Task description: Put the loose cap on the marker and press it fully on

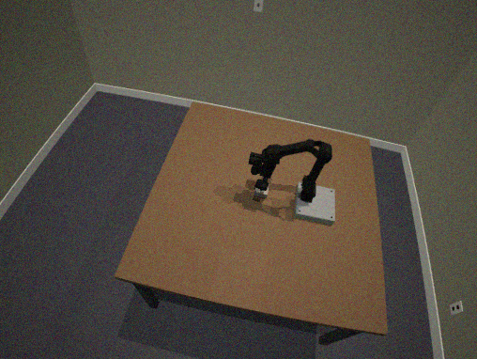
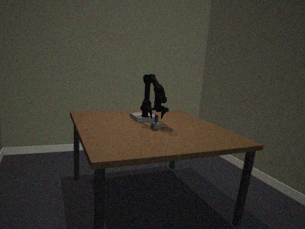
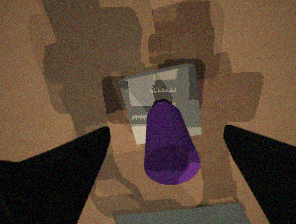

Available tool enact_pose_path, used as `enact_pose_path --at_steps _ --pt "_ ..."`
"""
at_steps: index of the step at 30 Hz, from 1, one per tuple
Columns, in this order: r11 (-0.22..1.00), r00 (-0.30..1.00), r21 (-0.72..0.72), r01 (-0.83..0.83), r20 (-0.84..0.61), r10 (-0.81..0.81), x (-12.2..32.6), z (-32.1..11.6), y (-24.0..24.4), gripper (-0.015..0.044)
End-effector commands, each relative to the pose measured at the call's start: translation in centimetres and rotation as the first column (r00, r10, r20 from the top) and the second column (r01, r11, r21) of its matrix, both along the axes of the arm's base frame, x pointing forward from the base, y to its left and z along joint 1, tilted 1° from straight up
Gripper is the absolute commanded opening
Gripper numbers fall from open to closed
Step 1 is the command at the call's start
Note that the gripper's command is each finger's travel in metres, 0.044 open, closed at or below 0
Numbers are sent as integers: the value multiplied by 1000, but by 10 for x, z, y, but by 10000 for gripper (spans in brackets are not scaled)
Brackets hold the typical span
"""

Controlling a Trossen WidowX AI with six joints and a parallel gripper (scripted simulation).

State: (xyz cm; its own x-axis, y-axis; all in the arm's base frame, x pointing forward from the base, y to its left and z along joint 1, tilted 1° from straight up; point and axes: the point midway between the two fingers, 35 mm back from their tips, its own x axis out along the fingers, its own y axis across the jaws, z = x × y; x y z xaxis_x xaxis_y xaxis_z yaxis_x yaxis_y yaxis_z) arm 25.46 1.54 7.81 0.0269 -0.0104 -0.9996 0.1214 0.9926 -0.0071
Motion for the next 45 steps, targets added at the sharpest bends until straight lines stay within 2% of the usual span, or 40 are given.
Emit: enact_pose_path --at_steps 1,5,9,14,26,45 --pt "1000 1000 0 0 4 0 2 17 0 440" --pt "1000 1000 0 0 4 0 0 66 1 440" --pt "1000 1000 0 0 4 0 -2 74 1 440" --pt "985 985 -2 -172 2 172 -4 63 -1 309" --pt "985 985 -2 -172 2 172 -4 63 -1 0" --pt "985 985 -2 -172 2 172 -4 50 -1 0"
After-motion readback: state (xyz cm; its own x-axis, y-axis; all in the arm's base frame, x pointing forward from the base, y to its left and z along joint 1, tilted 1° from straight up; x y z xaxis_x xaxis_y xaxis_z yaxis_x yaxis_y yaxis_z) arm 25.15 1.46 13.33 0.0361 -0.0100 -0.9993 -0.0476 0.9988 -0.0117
